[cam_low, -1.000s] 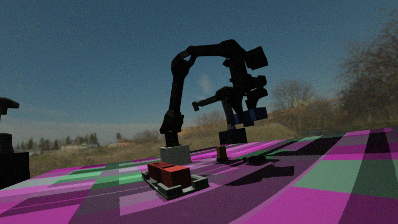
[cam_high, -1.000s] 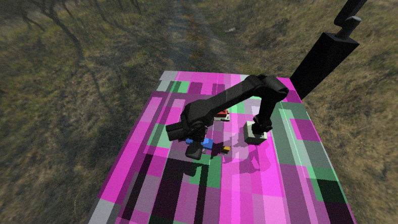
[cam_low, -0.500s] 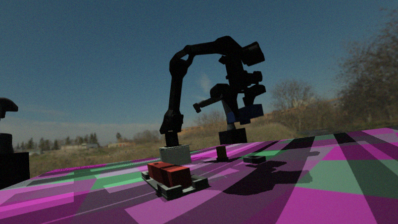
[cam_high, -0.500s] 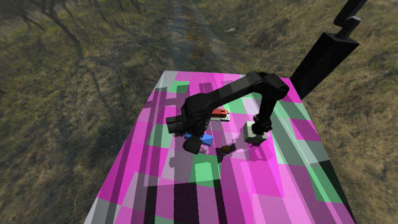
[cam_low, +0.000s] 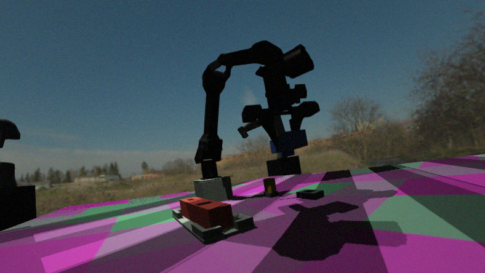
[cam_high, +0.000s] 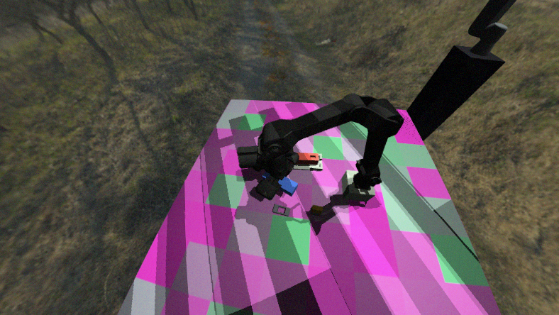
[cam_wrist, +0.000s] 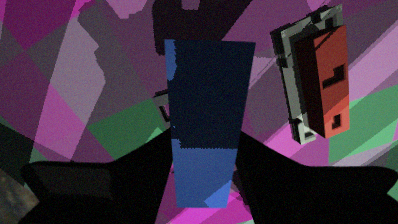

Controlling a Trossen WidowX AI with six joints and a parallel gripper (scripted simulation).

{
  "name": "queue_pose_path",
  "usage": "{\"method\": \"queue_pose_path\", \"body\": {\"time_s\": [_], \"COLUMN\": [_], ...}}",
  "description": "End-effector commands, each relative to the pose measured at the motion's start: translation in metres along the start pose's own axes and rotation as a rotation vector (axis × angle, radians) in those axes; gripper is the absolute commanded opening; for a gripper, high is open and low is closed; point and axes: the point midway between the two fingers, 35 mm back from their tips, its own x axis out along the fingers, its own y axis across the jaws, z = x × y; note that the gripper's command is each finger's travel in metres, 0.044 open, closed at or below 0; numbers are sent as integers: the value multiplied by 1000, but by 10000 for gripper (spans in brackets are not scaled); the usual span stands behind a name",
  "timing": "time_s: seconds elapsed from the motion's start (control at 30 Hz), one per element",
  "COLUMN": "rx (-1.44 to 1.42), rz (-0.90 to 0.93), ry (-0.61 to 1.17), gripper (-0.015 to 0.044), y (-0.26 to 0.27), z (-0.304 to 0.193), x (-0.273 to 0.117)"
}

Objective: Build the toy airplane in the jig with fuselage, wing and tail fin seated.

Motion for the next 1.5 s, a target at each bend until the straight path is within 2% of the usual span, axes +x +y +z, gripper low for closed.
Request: {"method": "queue_pose_path", "body": {"time_s": [0.0, 1.47], "rx": [73, 800], "rz": [6, -1], "ry": [-8, -8], "gripper": [0, 0], "y": [-14, -150], "z": [8, 43], "x": [1, 27]}}
